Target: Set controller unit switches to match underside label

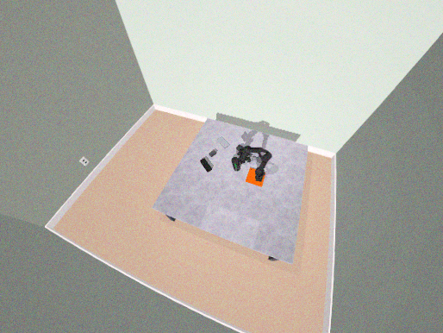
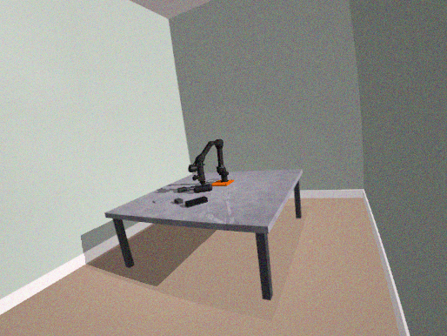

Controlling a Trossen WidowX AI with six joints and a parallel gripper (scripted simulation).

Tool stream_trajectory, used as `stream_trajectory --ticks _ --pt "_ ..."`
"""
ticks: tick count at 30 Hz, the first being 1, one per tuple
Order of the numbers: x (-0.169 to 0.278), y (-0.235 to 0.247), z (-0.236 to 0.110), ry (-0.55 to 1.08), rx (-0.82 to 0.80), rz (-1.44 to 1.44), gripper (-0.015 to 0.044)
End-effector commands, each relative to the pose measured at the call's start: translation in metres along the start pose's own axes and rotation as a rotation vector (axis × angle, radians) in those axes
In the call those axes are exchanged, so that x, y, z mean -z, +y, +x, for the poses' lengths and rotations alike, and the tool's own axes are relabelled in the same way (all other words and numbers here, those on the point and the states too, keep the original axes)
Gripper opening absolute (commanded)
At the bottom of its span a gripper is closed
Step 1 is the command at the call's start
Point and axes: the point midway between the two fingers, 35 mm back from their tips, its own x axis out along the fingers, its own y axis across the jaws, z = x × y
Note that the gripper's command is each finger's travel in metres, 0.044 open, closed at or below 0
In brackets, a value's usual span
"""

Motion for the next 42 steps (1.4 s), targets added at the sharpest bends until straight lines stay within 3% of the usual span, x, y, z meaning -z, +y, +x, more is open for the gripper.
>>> stream_trajectory --ticks 1,26,31,42 --pt "0.0 0.004 0.002 0.004 -0.003 0.002 0.0" --pt "-0.001 0.035 0.008 0.004 -0.006 0.002 0.0" --pt "0.0 0.008 -0.044 0.003 -0.003 0.002 0.0" --pt "0.0 0.034 -0.041 0.004 -0.007 0.002 0.0"
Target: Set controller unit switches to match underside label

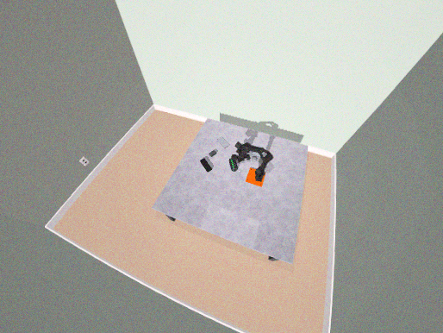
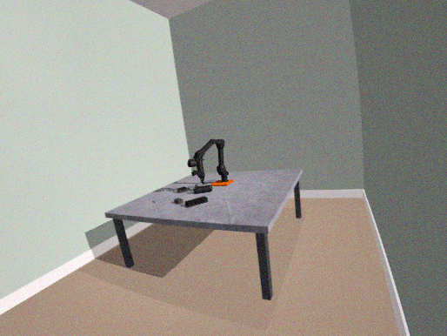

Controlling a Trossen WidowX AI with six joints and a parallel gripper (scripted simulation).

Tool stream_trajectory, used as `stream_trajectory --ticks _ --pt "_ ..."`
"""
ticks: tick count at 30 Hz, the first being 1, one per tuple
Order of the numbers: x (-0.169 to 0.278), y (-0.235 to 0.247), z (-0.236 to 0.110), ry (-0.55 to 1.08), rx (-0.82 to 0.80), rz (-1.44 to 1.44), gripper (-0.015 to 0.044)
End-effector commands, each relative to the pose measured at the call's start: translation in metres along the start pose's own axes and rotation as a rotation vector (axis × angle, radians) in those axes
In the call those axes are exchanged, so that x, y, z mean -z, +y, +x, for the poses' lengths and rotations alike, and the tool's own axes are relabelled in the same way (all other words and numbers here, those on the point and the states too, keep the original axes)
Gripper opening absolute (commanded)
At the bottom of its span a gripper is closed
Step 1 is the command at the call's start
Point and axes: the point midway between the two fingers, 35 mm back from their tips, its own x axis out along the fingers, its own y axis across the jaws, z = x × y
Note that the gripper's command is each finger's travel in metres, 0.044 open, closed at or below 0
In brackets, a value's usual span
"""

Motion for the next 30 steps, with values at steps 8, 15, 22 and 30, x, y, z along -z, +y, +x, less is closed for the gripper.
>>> stream_trajectory --ticks 8,15,22,30 --pt "-0.001 0.013 0.002 0.005 0.103 0.006 0.0" --pt "-0.002 0.018 0.002 0.001 0.208 0.01 0.0" --pt "-0.002 0.027 -0.039 0.001 0.192 0.004 0.0131" --pt "-0.001 0.028 -0.048 0.002 0.189 0.003 0.0236"
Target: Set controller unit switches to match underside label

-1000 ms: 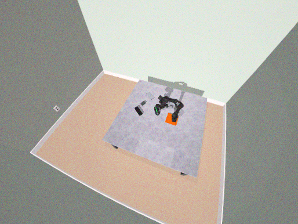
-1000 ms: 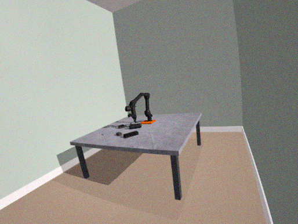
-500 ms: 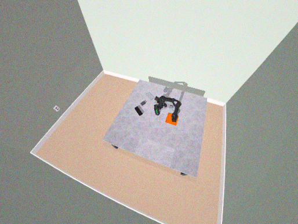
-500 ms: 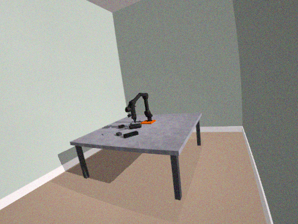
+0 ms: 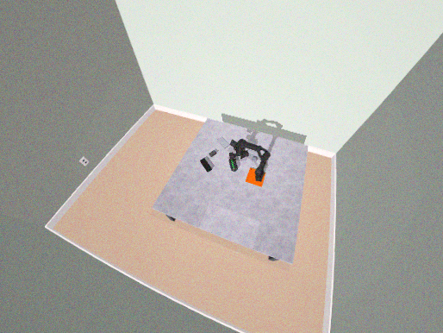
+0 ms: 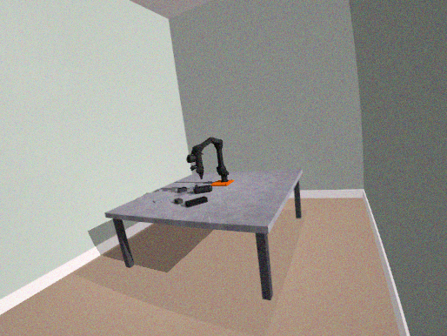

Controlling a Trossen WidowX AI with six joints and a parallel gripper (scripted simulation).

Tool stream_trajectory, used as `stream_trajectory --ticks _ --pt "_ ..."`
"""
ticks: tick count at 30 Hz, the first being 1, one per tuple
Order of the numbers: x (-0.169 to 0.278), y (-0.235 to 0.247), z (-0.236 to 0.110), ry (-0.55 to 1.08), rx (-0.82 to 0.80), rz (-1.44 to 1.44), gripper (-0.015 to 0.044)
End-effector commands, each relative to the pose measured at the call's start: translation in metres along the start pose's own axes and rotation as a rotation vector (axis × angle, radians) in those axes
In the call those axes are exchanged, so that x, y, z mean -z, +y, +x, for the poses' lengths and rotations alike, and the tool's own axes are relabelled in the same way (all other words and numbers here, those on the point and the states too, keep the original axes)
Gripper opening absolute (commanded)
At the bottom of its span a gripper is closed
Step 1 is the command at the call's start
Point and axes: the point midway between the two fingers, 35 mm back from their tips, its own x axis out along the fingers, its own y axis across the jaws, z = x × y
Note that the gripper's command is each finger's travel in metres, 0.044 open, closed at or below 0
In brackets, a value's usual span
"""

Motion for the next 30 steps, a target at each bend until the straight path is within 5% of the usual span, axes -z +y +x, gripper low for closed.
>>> stream_trajectory --ticks 1,9,17,30 --pt "0.0007 0.0002 -0.003 0.002 -0.004 -0.004 0.021" --pt "0.0007 0.0002 -0.003 0.002 -0.004 -0.004 0.0" --pt "0.0007 0.0002 -0.003 0.002 -0.004 -0.004 0.0" --pt "0.0002 -0.0001 -0.0024 0.0 0.0 0.0 0.0341"
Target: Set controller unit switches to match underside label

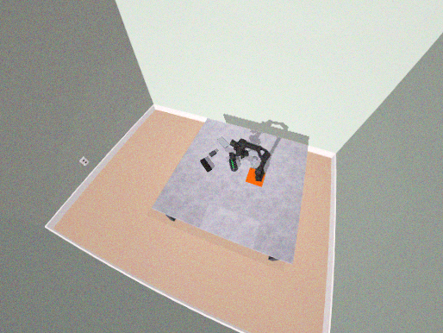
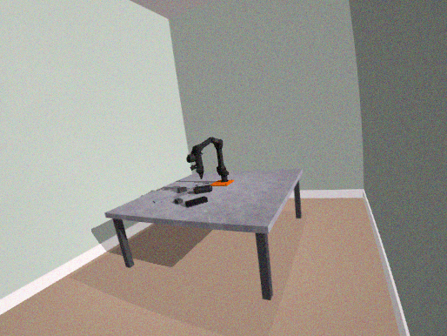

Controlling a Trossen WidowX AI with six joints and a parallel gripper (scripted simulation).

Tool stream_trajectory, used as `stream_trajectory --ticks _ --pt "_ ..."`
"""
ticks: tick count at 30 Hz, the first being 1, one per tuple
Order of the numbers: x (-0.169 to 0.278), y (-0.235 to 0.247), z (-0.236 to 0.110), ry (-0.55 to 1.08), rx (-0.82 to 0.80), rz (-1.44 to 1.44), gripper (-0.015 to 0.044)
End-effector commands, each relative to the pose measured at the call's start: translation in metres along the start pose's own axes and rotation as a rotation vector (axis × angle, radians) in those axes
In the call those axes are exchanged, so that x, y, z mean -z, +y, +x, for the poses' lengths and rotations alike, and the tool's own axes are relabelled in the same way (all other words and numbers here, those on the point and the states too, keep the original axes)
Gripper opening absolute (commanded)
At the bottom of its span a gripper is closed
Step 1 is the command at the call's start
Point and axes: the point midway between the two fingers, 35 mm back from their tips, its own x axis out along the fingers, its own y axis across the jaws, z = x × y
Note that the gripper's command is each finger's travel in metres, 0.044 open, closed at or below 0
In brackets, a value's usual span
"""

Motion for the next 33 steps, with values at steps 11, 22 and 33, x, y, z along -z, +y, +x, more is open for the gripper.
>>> stream_trajectory --ticks 11,22,33 --pt "-0.002 0.002 -0.04 0.0 0.0 0.0 0.0309" --pt "0.001 0.0 -0.079 0.0 0.0 0.0 0.002" --pt "0.001 0.0 -0.079 0.0 0.0 0.0 0.0"
